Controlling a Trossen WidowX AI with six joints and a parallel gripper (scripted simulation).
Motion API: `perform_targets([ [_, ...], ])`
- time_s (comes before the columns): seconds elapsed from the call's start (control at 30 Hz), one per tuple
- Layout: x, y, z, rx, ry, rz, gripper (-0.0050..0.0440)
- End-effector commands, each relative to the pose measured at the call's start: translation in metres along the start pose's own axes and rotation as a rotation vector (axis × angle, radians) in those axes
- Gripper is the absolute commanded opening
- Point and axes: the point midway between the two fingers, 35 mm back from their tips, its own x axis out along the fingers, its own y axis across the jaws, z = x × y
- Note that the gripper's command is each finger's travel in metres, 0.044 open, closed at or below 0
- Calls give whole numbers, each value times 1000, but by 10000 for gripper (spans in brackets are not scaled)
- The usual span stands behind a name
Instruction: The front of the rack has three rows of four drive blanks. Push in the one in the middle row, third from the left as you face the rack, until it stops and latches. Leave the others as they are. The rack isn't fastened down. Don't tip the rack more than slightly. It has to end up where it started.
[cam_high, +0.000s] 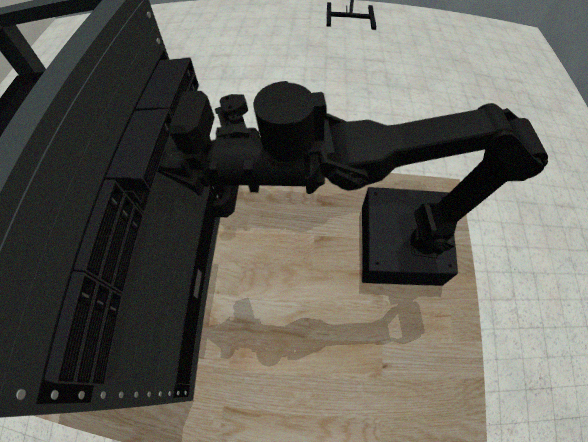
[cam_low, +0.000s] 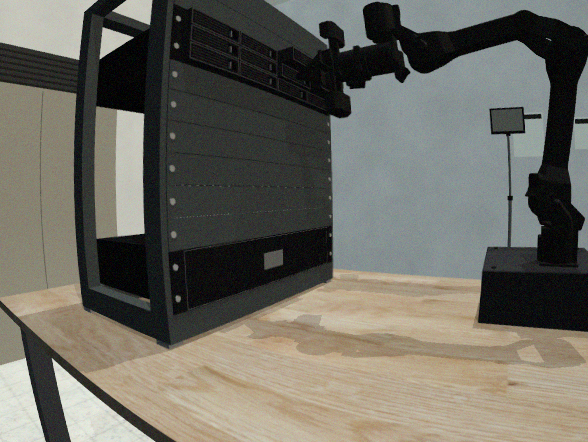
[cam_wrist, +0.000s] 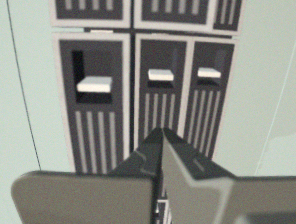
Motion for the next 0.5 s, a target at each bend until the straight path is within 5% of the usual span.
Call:
perform_targets([
  [0.0, 2, 16, 1, 8, 2, 36, -50],
  [0.47, 5, 17, 0, 8, 2, 36, -50],
])
